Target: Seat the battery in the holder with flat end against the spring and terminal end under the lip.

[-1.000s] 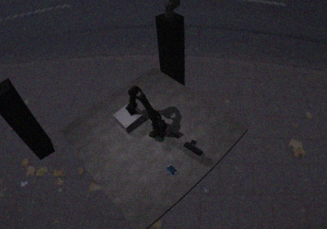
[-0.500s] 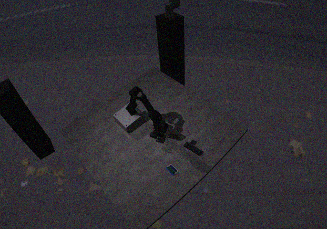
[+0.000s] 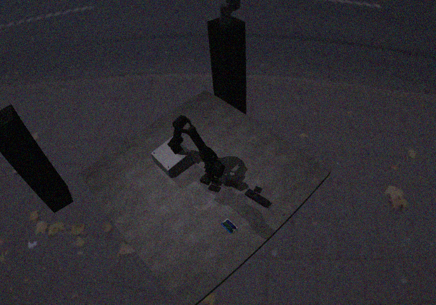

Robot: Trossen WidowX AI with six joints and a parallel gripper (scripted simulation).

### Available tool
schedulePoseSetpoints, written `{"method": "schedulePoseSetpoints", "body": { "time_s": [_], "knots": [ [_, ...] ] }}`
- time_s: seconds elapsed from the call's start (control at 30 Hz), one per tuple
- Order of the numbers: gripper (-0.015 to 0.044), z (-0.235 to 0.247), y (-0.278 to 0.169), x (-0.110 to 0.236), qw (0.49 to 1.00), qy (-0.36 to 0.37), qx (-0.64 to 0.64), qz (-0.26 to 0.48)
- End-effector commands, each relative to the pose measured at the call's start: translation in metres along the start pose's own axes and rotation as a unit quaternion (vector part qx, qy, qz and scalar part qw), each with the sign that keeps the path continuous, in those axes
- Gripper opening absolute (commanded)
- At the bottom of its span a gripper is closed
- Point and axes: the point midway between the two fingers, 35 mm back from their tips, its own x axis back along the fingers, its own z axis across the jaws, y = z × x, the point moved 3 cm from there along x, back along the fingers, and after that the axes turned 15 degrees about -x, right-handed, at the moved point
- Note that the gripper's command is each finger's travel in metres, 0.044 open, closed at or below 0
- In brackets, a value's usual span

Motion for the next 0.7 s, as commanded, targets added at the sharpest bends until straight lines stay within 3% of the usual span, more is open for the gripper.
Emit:
{"method": "schedulePoseSetpoints", "body": {
  "time_s": [0.0,0.13,0.67],
  "knots": [
    [0.0060,0.000,0.002,0.000,1.000,0.001,-0.002,-0.003],
    [0.0161,0.000,0.002,0.000,1.000,0.001,-0.002,-0.003],
    [0.0161,0.001,0.001,0.015,1.000,0.001,0.000,-0.001]
  ]
}}
